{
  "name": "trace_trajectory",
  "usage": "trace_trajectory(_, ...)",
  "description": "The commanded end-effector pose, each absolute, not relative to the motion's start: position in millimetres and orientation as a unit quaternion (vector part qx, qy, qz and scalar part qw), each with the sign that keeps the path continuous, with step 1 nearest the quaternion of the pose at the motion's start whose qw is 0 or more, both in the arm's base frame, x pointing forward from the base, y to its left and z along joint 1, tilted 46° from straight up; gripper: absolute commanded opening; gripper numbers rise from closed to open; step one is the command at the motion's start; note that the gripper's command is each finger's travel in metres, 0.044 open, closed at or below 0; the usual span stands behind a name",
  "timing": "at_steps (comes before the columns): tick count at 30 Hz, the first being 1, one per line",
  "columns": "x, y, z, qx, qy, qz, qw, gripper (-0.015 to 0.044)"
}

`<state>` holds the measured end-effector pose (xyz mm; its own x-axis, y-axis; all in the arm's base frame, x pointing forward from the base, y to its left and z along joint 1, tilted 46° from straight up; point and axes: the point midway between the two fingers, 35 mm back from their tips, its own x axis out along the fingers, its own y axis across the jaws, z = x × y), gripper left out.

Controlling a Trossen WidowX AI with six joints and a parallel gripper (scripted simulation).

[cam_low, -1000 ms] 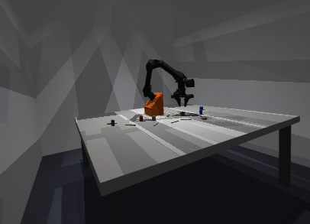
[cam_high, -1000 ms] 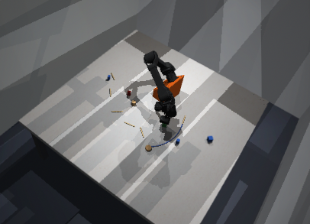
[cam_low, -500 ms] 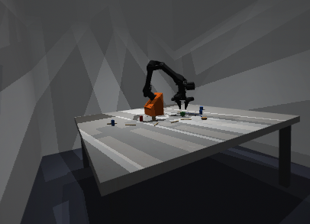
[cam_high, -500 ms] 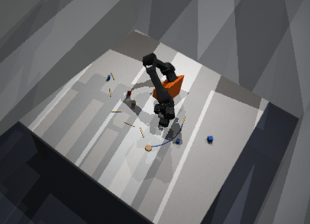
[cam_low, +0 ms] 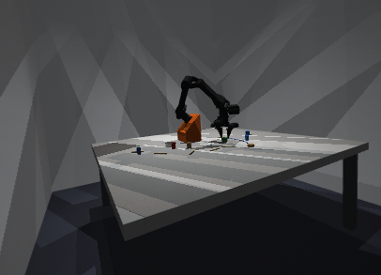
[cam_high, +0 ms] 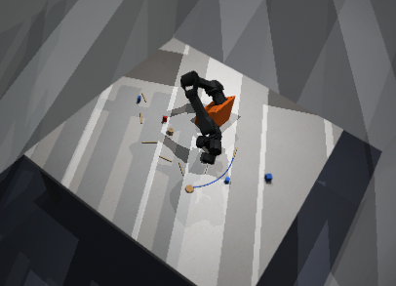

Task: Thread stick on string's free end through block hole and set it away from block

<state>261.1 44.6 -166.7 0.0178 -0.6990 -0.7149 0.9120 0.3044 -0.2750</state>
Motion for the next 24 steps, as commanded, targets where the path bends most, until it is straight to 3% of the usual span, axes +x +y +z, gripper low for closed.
trace_trajectory(1,257.4,36.9,-172.7,0.125,0.403,-0.576,0.700,0.0237)
trace_trajectory(11,257.3,36.1,-173.4,0.125,0.403,-0.576,0.700,0.0237)
trace_trajectory(17,258.2,37.5,-172.6,0.129,0.402,-0.576,0.700,0.0080)
trace_trajectory(24,258.2,37.5,-172.6,0.129,0.402,-0.576,0.700,0.0014)
